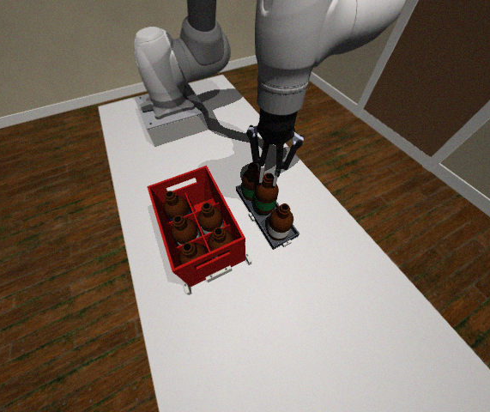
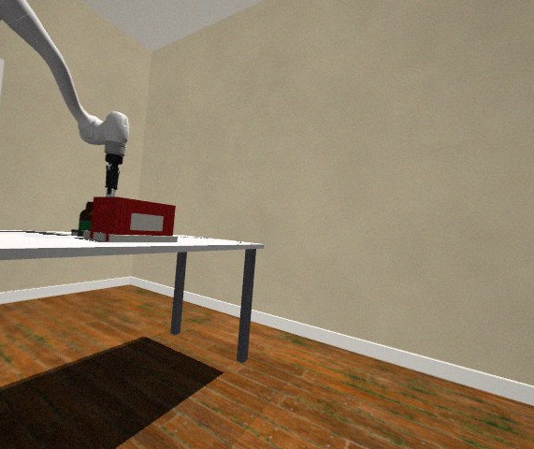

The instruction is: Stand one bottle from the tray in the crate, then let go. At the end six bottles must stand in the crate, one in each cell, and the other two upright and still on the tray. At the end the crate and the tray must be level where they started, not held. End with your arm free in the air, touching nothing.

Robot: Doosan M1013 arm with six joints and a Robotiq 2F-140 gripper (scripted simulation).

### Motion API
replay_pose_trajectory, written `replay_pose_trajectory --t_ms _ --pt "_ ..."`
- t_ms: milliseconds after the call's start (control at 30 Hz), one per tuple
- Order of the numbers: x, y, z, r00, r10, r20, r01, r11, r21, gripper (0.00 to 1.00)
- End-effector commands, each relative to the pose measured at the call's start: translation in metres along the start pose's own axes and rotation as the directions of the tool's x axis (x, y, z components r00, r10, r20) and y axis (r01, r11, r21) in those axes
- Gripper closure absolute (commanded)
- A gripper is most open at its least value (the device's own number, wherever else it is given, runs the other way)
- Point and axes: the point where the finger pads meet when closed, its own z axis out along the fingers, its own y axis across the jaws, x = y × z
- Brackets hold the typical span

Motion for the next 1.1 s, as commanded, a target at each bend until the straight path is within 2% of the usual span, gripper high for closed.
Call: replay_pose_trajectory --t_ms 0,1067 --pt "0.0 -0.003 -0.006 1.0 -0.001 -0.002 0.001 1.0 0.003 1.0" --pt "0.002 -0.006 -0.036 1.0 -0.001 -0.002 0.001 1.0 0.003 1.0"
